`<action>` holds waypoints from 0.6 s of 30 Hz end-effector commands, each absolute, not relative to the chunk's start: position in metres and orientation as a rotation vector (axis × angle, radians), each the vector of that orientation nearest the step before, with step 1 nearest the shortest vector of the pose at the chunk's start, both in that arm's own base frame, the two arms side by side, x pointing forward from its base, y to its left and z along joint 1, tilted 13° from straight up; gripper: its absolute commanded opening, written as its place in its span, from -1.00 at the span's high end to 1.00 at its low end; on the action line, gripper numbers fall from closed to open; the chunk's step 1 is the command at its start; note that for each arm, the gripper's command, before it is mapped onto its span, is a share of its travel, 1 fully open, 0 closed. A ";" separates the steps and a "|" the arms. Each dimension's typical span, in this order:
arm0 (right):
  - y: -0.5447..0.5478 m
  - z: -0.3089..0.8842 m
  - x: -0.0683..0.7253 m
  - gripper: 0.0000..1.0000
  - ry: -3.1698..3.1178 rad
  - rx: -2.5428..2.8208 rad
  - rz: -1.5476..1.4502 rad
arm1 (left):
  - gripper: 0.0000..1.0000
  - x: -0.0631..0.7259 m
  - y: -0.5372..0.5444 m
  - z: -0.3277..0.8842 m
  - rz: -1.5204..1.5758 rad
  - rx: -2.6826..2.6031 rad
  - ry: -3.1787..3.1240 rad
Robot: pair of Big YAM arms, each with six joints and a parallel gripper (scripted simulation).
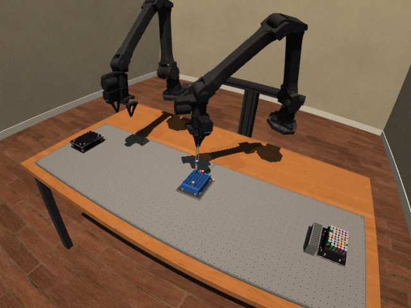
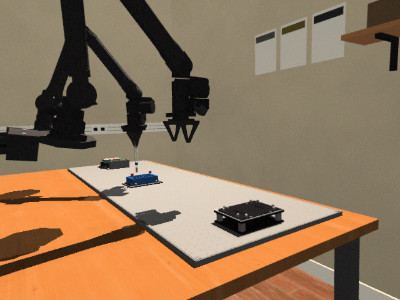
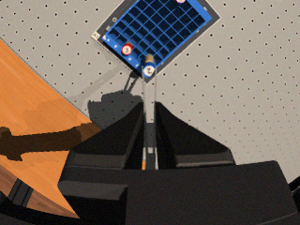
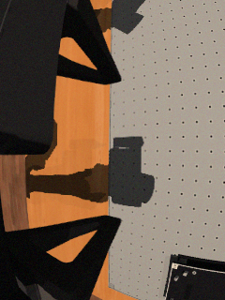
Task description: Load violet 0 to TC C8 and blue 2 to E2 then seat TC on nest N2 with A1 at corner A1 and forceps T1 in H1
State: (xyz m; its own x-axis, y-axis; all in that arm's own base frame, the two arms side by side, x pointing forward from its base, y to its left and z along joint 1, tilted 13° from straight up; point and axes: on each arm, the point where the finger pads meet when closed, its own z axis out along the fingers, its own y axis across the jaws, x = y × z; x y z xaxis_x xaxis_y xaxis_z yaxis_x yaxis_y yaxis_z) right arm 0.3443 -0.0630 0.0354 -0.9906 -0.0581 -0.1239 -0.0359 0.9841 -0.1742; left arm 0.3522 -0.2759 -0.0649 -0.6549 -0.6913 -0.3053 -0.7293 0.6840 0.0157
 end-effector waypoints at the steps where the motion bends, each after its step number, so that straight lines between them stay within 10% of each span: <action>1: -0.068 0.060 0.375 -1.00 2.920 -0.032 -0.270 | 0.82 0.358 -0.275 -0.071 0.193 -1.129 2.618; 18: -0.068 0.060 0.375 -1.00 2.920 -0.032 -0.270 | 0.82 0.358 -0.275 -0.074 0.194 -1.125 2.617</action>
